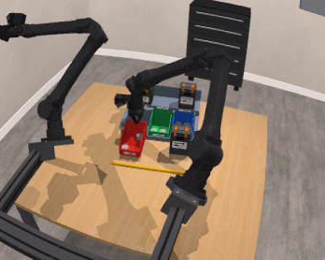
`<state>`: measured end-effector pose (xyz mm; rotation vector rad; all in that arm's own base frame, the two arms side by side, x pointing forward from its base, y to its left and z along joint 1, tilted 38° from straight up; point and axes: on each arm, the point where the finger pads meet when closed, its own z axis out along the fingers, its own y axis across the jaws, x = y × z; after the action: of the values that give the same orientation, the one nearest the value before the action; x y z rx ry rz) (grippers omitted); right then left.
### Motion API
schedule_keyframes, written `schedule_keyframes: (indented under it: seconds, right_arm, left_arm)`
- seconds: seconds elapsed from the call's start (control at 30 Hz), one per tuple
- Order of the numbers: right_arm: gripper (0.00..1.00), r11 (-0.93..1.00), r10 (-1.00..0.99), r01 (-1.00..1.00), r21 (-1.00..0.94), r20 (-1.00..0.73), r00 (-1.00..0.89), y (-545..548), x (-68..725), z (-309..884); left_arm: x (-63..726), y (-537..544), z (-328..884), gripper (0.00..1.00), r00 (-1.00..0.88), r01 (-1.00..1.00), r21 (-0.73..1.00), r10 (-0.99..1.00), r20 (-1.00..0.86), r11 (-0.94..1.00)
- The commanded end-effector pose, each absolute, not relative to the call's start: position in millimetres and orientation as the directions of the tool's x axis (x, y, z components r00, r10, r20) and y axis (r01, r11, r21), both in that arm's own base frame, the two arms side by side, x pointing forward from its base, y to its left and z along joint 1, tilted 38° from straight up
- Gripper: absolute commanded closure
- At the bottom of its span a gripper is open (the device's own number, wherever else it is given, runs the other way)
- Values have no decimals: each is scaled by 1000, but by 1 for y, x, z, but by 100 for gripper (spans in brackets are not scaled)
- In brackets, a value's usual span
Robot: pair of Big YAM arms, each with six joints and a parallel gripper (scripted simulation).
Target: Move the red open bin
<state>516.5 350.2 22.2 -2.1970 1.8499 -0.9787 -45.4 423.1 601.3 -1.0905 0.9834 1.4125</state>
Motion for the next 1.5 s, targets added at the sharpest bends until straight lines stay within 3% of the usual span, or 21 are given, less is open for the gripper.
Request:
schedule_keyframes:
  seconds: [0.0, 1.47]
  right_arm:
    - [100, -256, -933, -811, -525, 354, 65, 384, 512, 68]
    - [100, -258, -934, -806, -532, 350, 68, 387, 510, 74]
  left_arm:
    - [-48, 409, 639, 0, -35, -993, 0, 294, -955, -119]
    - [-48, 409, 639, 0, -35, -993, 0, 294, -955, -119]
